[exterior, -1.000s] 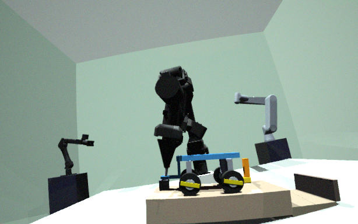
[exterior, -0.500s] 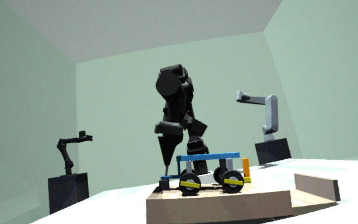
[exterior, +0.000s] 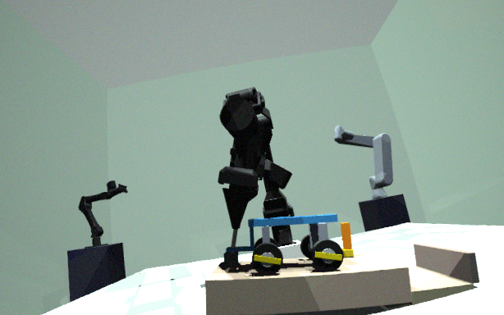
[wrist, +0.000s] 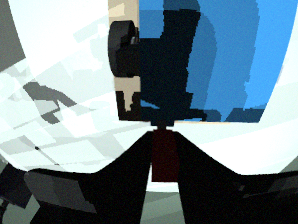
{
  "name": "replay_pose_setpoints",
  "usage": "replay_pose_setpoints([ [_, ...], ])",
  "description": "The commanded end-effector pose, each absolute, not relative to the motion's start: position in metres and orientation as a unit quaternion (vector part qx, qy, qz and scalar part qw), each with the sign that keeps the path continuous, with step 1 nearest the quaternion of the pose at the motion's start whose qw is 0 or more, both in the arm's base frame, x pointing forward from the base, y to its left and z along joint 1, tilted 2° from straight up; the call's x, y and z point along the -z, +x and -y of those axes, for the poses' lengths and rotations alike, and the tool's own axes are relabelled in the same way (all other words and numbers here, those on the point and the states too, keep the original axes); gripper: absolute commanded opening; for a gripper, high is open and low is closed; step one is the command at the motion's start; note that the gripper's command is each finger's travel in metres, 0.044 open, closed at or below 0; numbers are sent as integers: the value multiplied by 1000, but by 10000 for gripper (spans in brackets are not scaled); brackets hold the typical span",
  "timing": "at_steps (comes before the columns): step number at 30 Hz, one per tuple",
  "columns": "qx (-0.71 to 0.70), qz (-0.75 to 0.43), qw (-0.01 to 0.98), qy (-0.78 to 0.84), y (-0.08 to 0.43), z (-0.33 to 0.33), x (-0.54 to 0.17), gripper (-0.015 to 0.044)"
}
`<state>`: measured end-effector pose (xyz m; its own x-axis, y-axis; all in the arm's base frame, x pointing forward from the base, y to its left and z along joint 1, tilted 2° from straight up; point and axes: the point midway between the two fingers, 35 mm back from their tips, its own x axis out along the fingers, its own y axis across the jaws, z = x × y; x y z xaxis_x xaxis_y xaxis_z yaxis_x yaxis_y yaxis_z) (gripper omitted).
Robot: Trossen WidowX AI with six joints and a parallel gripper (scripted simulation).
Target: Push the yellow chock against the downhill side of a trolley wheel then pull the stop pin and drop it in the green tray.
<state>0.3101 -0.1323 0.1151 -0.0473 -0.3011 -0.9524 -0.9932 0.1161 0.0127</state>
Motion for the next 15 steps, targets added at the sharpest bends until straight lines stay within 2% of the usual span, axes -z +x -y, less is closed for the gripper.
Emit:
replay_pose_setpoints([
  [1,-390,-606,440,-536,310,132,-121,0],
  [15,-390,-606,440,-536,310,131,-127,0],
])
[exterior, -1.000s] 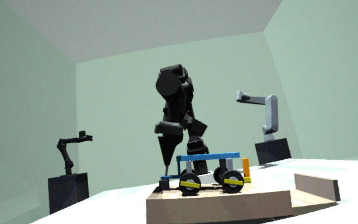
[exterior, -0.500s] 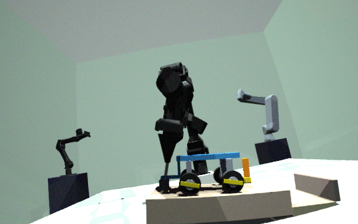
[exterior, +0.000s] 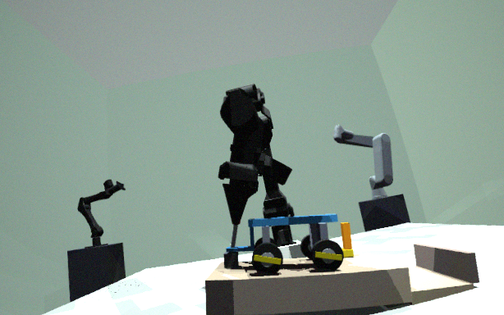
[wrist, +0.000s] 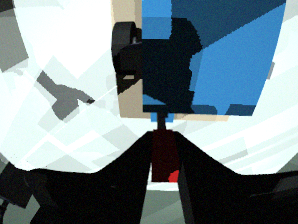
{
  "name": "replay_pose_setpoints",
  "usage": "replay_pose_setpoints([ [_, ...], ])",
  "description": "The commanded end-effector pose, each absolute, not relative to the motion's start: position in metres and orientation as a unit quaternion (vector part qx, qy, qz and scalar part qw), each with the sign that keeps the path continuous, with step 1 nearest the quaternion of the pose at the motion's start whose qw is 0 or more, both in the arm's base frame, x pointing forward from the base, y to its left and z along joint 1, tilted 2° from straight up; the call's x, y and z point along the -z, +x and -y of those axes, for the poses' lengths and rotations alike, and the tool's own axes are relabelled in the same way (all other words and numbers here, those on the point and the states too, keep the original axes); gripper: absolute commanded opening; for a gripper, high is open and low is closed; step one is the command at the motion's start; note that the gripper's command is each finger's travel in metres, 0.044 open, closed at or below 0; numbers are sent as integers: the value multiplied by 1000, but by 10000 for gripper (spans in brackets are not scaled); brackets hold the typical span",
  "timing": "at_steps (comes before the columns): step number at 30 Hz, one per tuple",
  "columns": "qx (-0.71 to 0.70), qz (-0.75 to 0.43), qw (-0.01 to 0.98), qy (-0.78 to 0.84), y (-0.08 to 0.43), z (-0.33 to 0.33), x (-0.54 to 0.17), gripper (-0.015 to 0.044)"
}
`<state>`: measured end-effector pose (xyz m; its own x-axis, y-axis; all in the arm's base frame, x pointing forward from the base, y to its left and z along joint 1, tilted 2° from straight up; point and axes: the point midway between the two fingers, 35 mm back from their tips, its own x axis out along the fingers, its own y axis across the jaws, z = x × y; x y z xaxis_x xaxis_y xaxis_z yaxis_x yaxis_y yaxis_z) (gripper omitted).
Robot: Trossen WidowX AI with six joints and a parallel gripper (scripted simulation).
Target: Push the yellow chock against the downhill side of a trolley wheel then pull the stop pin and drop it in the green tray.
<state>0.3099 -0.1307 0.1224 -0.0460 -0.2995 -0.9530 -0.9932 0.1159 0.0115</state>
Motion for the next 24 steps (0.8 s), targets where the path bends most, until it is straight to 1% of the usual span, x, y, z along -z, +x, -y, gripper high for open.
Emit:
replay_pose_setpoints([
  [1,-390,-606,440,-536,310,131,-128,0],
  [24,-390,-606,440,-536,310,138,-138,0],
])
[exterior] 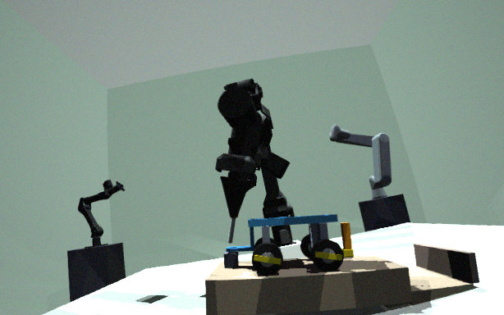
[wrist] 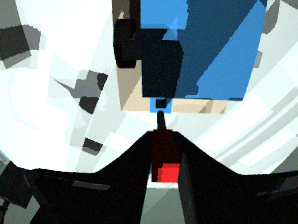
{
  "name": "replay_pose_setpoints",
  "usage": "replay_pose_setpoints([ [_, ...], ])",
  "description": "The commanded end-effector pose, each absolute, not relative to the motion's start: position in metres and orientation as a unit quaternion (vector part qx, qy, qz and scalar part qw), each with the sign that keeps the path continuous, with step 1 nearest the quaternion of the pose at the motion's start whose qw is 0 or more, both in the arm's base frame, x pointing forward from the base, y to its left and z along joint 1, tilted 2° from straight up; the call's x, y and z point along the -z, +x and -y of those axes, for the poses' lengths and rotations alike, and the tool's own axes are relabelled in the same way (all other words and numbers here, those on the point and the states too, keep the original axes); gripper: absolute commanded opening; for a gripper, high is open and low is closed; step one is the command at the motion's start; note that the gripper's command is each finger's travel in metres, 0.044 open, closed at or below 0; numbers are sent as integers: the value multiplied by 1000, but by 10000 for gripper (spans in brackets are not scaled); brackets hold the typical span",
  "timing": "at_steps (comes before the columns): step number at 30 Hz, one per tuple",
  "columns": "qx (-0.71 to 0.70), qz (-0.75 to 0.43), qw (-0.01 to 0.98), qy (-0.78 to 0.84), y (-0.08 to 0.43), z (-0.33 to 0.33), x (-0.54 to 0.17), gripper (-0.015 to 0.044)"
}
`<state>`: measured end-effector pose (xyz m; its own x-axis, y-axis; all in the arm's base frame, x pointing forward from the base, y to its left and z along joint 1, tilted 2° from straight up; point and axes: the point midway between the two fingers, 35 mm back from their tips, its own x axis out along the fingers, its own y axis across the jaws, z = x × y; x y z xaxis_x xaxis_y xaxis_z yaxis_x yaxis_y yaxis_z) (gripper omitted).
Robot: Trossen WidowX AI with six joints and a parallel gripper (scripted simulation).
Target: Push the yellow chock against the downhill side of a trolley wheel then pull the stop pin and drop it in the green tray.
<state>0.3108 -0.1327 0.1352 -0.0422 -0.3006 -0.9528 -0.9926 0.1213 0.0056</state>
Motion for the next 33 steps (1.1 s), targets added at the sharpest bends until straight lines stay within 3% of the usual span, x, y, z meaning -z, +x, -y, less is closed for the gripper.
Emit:
replay_pose_setpoints([
  [1,-390,-606,439,-536,310,141,-138,0],
  [17,-389,-607,439,-536,306,162,-144,0],
  [33,-391,-608,438,-535,255,156,-139,0],
])
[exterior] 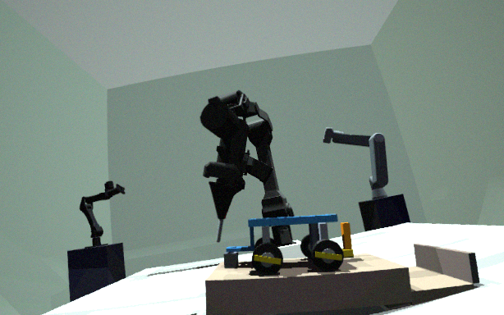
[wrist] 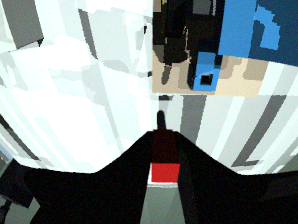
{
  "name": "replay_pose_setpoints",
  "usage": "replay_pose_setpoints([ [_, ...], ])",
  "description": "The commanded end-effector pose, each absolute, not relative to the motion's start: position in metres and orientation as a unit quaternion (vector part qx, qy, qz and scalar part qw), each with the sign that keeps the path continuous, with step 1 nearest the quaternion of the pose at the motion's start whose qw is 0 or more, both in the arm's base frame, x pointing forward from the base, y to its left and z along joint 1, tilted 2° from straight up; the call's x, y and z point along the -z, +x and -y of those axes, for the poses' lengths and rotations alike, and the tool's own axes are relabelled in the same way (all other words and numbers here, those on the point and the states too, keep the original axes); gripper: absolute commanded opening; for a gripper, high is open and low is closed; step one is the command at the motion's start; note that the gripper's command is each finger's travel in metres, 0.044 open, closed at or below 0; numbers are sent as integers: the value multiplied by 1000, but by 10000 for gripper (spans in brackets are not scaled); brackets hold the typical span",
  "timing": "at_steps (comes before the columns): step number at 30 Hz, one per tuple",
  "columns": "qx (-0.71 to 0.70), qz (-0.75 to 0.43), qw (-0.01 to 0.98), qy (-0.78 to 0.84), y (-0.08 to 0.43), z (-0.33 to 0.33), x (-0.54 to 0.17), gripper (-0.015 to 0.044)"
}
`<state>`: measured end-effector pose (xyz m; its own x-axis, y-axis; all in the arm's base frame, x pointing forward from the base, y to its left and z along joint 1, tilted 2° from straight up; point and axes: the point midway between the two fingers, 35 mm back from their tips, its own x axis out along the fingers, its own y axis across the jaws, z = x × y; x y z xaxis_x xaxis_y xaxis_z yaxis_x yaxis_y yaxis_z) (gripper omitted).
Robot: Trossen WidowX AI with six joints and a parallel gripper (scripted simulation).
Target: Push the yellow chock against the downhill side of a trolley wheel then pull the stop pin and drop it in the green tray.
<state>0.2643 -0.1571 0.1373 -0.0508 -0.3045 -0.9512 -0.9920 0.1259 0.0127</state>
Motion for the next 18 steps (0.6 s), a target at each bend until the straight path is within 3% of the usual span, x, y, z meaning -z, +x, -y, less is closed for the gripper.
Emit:
replay_pose_setpoints([
  [1,-391,-608,437,-535,251,156,-139,0],
  [9,-392,-608,437,-535,224,153,-140,0],
  [18,-392,-608,437,-534,227,136,-136,0],
])
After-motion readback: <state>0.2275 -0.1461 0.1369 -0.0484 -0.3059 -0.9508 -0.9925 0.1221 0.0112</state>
